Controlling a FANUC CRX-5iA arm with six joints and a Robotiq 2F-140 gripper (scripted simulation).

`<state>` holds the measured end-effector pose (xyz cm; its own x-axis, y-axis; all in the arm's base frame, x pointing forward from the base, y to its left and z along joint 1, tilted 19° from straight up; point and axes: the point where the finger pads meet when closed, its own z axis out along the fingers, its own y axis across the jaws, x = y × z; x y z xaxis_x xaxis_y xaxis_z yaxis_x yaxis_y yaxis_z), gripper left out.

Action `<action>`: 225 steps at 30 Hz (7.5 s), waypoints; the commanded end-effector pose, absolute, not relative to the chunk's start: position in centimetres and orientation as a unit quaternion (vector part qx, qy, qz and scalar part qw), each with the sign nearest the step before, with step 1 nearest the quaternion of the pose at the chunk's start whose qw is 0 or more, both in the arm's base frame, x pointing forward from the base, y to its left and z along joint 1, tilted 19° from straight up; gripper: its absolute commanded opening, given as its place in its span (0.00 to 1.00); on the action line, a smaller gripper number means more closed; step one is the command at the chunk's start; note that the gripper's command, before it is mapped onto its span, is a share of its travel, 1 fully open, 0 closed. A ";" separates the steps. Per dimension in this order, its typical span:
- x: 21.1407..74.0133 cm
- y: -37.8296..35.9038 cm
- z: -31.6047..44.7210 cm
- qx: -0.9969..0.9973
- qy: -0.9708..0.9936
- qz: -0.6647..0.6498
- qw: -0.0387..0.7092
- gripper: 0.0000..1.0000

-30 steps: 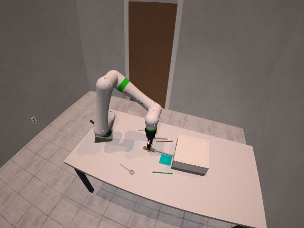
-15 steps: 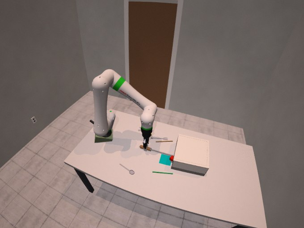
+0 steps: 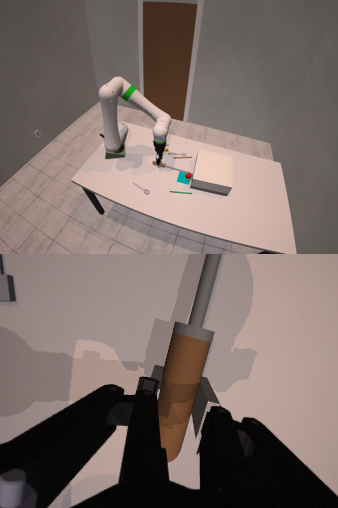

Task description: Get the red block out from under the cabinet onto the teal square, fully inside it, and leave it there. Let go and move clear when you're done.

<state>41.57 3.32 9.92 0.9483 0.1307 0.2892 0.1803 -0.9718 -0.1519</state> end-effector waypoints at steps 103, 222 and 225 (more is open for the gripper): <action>39.3 0.1 8.6 -0.983 -0.079 -0.140 0.088 0.00; 40.2 0.7 9.5 -0.983 -0.079 -0.140 0.088 0.34; 40.1 0.6 9.9 -0.983 -0.079 -0.140 0.088 0.34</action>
<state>40.15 0.71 9.62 0.9483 0.1305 0.2892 0.1800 -0.9719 -0.1519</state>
